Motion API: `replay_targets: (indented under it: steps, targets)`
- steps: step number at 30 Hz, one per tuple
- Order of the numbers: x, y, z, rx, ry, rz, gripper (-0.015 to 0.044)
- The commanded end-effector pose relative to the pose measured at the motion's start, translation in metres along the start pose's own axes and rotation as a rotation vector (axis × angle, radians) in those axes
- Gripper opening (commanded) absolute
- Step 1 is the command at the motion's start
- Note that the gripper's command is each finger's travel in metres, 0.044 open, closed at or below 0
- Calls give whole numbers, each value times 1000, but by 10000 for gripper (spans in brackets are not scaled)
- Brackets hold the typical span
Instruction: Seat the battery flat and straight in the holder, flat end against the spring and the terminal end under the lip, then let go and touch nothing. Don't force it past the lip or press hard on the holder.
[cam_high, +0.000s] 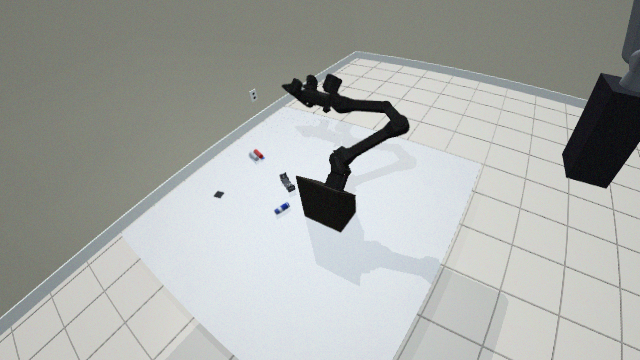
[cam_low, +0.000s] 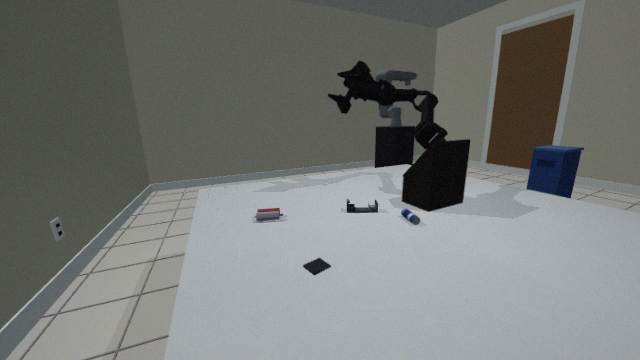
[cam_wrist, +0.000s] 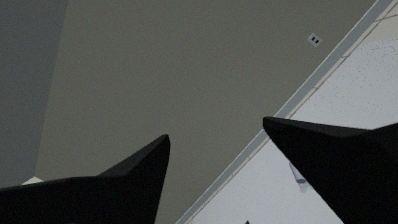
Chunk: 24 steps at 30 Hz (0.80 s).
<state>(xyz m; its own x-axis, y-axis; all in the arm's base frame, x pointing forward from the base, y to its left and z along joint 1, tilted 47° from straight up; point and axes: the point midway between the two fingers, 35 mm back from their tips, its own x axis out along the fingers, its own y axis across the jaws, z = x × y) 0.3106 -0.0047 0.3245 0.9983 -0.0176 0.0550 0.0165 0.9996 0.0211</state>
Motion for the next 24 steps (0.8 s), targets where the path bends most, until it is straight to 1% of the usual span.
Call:
replay_targets:
  steps: [1,3,6,10,15,20,24]
  targets:
    - [2,0,-3,13,11,-3,374]
    - [14,-1,-25,113,94,-28,321]
    - [34,-2,-78,323,272,-116,249]
    - [47,-3,-150,563,478,-294,249]
    - [41,-5,-237,785,658,-599,249]
    - [17,-9,-308,899,726,-924,249]
    - [-10,-16,-353,929,698,-1187,249]
